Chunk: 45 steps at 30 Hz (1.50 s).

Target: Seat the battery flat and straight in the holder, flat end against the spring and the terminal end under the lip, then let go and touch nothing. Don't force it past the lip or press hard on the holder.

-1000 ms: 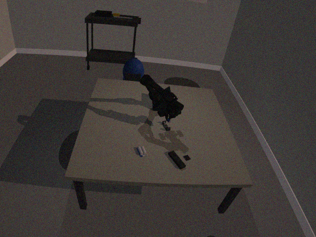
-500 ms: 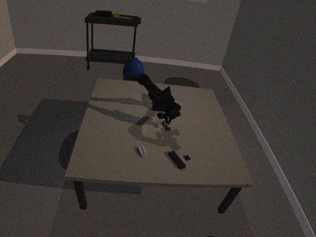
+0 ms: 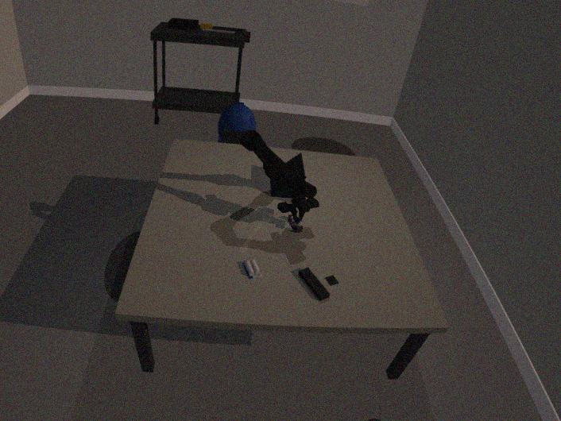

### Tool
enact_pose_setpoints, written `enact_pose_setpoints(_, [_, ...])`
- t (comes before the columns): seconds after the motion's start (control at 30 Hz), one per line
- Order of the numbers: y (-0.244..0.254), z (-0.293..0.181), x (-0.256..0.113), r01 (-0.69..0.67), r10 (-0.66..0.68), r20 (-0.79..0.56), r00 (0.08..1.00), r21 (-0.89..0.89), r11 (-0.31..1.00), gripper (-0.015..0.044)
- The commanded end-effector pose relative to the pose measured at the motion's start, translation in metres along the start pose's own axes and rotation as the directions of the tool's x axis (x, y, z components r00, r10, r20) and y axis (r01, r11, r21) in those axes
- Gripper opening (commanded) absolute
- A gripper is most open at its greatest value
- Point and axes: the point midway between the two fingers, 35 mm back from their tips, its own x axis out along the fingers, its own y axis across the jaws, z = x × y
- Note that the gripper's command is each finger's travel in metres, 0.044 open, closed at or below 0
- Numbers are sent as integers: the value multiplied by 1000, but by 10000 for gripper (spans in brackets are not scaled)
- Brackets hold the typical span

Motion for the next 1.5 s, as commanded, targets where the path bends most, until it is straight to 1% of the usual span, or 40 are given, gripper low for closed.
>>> enact_pose_setpoints(0.0, [-1, 0, 1, 0, 0, 28, 1000, 0, 1000, 70])
enact_pose_setpoints(1.47, [-2, -13, 12, -6, 9, 252, 968, -12, 1000, 70])
